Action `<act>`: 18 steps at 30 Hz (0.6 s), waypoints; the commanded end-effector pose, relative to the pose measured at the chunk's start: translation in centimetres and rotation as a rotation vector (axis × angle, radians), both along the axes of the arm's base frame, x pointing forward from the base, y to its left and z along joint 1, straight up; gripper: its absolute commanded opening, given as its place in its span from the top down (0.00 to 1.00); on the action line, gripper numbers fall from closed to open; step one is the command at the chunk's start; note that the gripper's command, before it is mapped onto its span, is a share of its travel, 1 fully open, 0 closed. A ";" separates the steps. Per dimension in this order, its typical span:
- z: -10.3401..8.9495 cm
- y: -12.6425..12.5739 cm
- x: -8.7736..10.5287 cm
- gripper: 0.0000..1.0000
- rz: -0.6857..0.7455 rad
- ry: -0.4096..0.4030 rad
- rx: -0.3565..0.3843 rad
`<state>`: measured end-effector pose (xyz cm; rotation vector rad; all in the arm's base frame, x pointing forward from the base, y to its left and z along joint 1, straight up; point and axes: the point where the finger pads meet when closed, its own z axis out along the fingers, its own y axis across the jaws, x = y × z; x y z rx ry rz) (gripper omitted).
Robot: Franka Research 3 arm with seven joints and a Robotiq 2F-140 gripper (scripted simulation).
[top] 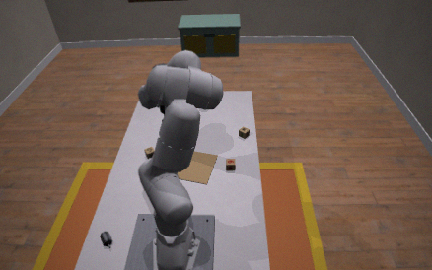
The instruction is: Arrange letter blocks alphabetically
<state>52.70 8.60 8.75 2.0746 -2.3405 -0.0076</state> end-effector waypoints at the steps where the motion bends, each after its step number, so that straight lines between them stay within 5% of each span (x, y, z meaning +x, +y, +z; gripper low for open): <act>1: 0.0 1.4 -0.1 0.00 0.139 0.007 -0.005; 18: 0.7 8.8 -0.5 0.00 0.480 -0.003 0.002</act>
